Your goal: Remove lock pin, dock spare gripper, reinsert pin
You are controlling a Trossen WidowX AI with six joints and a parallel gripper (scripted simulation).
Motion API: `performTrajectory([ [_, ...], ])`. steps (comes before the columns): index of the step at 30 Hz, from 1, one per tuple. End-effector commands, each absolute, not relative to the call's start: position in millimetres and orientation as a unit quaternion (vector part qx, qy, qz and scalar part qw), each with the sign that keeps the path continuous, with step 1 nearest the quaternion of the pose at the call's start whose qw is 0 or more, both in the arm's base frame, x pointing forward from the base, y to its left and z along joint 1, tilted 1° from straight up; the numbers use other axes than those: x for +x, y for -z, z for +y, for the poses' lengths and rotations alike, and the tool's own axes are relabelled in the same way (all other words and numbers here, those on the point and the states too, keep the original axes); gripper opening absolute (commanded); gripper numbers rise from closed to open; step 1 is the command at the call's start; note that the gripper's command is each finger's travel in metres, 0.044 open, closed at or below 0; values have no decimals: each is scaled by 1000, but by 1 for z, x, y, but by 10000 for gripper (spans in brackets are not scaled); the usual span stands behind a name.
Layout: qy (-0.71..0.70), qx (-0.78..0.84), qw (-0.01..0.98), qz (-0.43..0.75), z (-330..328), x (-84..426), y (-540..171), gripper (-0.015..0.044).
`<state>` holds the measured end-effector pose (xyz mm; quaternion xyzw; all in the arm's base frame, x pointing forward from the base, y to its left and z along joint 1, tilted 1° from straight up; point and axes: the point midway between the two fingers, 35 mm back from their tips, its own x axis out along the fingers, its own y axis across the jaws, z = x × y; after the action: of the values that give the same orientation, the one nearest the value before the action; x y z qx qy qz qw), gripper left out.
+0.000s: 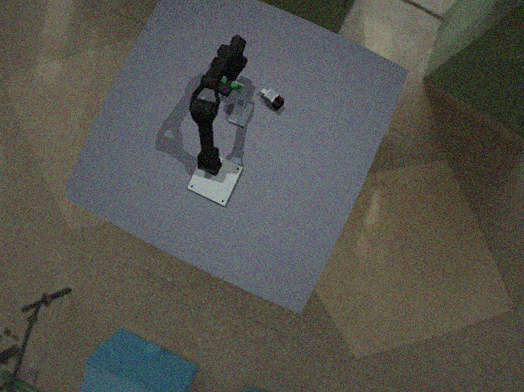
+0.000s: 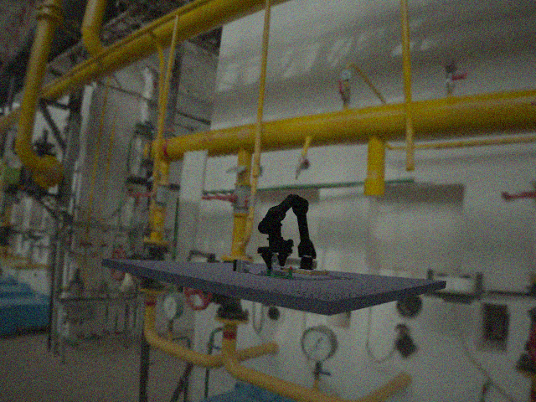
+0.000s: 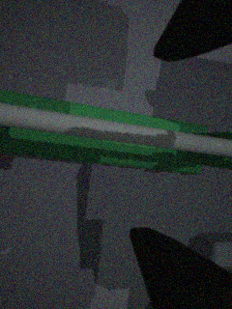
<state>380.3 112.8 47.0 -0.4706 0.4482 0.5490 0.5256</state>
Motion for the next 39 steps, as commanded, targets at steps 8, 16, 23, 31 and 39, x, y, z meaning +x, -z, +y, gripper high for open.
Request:
performTrajectory([
  [8, -550, -470, 525, 450, 112, 379, -73, 440],
  [16, -551, -468, 523, 452, 112, 378, -89, 440],
  [23, -551, -467, 522, 453, 111, 377, -104, 440],
  [31, -552, -466, 520, 455, 111, 375, -121, 440],
  [39, -553, -465, 520, 456, 111, 375, -126, 440],
])
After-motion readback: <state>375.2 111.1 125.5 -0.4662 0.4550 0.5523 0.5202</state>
